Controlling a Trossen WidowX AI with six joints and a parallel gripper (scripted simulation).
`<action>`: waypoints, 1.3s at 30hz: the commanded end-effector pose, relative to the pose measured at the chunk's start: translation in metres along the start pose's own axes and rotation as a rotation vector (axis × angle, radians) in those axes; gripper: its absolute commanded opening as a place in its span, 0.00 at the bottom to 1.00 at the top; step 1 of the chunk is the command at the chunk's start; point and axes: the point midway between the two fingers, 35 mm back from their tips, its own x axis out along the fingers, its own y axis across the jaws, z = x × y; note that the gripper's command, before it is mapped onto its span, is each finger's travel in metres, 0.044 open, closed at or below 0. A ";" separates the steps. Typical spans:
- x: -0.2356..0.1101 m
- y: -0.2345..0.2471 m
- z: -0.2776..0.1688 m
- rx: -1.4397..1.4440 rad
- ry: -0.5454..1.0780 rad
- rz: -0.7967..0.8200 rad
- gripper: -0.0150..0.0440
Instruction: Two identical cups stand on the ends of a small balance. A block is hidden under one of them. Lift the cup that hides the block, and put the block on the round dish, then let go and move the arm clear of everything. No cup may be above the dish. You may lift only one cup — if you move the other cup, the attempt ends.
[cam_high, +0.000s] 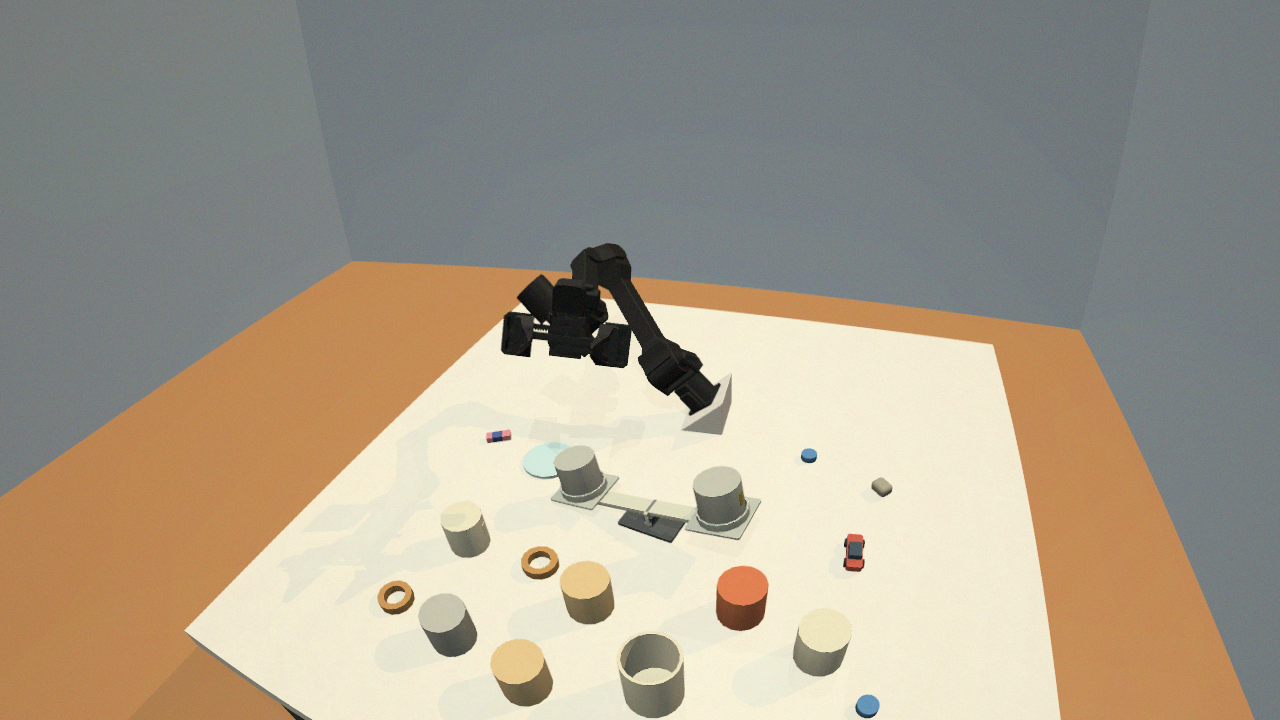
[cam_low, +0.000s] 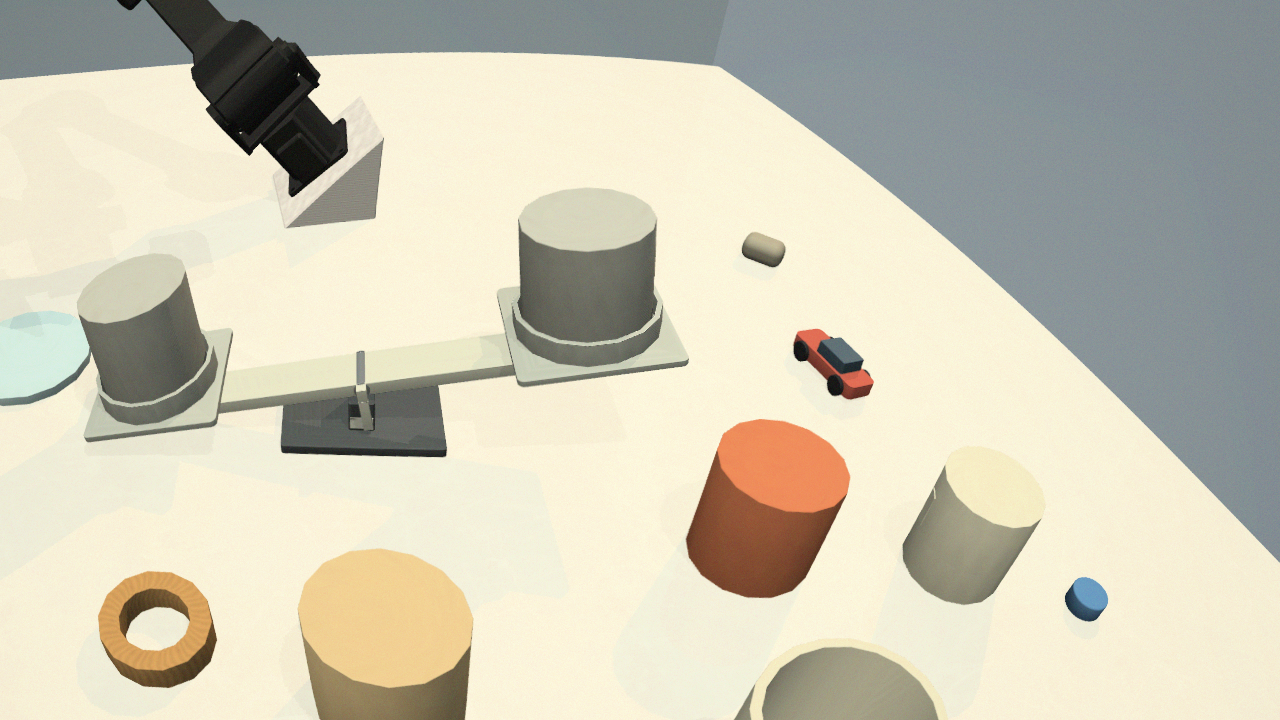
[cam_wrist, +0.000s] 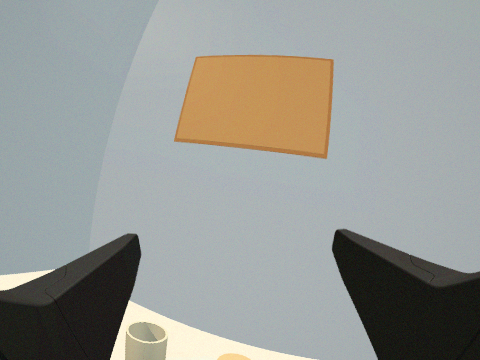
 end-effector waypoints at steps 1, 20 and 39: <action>0.000 0.001 0.000 0.005 0.002 0.002 0.98; 0.021 0.074 -0.030 0.484 0.342 0.195 1.00; -0.002 0.159 -0.045 0.796 0.857 0.253 1.00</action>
